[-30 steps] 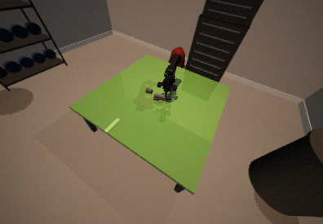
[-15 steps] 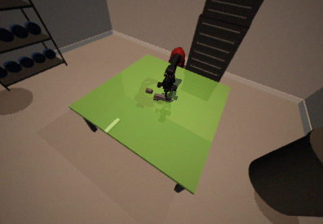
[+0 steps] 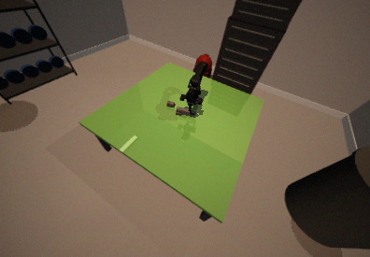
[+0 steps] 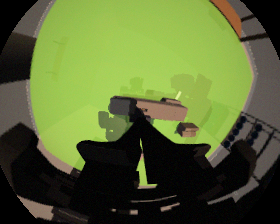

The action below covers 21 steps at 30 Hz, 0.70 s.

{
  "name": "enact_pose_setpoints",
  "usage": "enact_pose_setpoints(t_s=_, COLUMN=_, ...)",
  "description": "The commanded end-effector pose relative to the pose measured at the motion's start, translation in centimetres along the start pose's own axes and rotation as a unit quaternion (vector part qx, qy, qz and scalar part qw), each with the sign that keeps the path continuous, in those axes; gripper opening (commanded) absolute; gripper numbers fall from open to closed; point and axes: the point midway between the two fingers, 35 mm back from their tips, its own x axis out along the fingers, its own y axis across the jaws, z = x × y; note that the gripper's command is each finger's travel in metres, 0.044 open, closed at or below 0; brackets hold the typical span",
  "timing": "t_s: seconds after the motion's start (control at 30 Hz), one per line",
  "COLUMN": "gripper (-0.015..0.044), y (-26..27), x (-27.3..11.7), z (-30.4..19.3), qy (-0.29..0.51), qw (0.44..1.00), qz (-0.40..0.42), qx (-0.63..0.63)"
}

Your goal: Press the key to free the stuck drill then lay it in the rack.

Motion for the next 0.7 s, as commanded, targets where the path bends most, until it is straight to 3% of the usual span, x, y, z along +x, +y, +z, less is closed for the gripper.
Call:
enact_pose_setpoints(t_s=0.0, gripper=0.0, y=-0.2, x=1.8, z=-0.8, qy=0.026, qw=1.0, qz=-0.001, qx=0.001)
enact_pose_setpoints(t_s=0.3, gripper=0.0, y=-0.2, x=2.3, z=-0.8, qy=0.026, qw=1.0, qz=-0.001, qx=0.001)
enact_pose_setpoints(t_s=0.67, gripper=0.0289, y=-0.1, x=-5.2, z=0.2, qy=0.026, qw=1.0, qz=-0.001, qx=0.001)
